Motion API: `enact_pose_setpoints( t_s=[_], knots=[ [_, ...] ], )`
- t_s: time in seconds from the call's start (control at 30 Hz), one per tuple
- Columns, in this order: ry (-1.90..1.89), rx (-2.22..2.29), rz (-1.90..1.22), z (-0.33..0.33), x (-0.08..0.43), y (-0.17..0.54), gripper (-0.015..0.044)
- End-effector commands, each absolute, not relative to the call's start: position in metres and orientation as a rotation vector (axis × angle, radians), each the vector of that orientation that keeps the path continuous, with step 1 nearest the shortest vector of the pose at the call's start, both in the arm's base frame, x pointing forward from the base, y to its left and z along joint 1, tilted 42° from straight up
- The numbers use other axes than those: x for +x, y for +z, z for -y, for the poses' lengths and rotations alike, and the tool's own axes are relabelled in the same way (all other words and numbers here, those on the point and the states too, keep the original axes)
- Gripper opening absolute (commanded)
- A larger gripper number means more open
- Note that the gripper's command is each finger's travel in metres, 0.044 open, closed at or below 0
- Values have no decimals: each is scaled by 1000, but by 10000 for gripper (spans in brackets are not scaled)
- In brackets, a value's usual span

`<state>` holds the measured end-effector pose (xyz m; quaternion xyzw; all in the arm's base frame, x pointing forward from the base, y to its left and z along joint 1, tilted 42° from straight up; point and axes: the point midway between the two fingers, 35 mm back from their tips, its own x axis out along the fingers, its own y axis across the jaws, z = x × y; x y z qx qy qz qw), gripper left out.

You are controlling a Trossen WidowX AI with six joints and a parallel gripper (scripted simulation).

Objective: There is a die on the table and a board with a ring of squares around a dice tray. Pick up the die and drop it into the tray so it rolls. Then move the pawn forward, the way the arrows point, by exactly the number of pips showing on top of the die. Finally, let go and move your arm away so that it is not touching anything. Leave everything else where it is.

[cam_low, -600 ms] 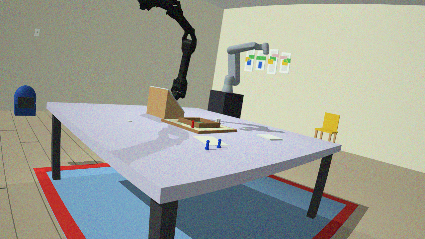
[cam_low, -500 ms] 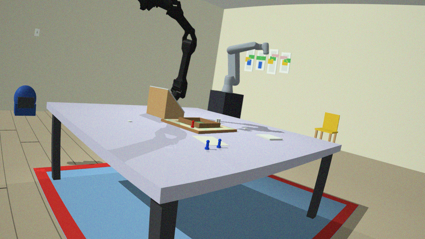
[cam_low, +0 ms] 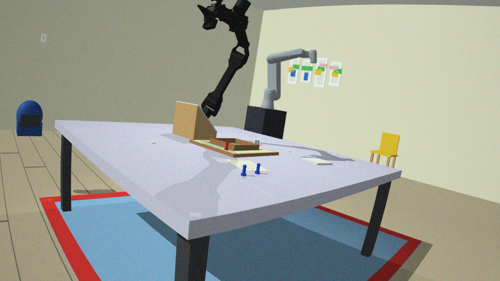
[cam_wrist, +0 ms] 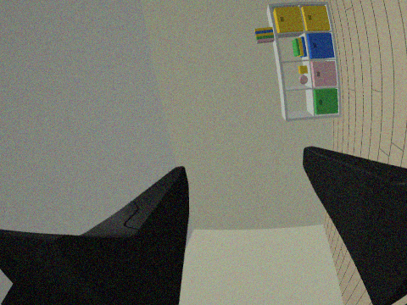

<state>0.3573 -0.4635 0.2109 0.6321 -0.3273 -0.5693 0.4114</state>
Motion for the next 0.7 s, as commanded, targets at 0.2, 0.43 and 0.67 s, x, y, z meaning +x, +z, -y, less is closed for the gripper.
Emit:
enact_pose_setpoints(
  t_s=[0.2,0.43,0.67],
  knots=[
    [-1215,1591,179,307,439,200,275],
    [-999,1542,-233,183,458,192,275],
    [-750,1444,-616,60,442,183,275]
  ],
)
